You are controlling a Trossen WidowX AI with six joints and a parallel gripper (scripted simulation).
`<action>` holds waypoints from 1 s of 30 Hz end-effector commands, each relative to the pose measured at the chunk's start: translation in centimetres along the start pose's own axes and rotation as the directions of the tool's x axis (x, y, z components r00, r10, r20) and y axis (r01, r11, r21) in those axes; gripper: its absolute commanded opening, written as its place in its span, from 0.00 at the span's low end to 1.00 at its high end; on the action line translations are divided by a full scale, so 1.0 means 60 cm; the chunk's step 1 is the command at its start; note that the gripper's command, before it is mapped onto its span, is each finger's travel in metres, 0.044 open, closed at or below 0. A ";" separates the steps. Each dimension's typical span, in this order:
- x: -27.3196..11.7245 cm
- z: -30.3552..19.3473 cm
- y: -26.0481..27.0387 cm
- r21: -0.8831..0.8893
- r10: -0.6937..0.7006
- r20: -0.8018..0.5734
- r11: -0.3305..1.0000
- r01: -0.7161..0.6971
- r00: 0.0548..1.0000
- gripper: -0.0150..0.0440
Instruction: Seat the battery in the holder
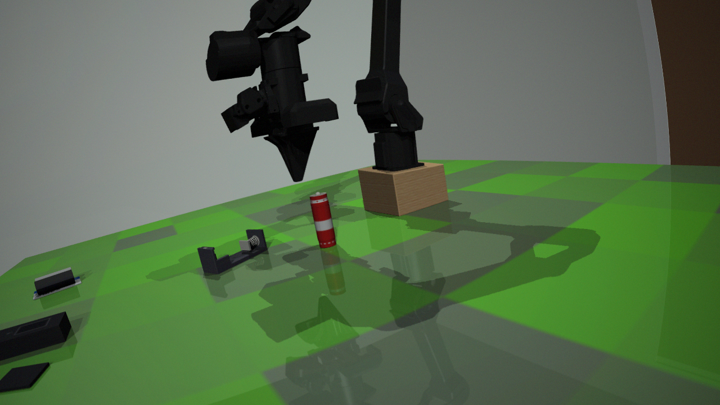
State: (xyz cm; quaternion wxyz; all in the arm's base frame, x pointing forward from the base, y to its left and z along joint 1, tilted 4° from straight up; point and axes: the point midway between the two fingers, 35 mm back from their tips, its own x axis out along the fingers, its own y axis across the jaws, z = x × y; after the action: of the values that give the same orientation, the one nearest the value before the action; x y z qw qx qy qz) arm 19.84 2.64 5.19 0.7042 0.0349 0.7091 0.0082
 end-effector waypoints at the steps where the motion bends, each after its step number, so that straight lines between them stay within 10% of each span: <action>1: 0.054 -0.009 0.000 0.003 0.001 -0.014 1.000 -0.001 1.000 0.25; 30: 0.071 -0.008 0.059 0.003 0.004 -0.014 1.000 -0.004 1.000 0.25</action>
State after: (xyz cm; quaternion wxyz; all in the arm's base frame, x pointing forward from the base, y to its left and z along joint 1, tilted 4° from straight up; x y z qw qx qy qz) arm 19.36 5.85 1.09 0.6987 0.0351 0.7145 0.0078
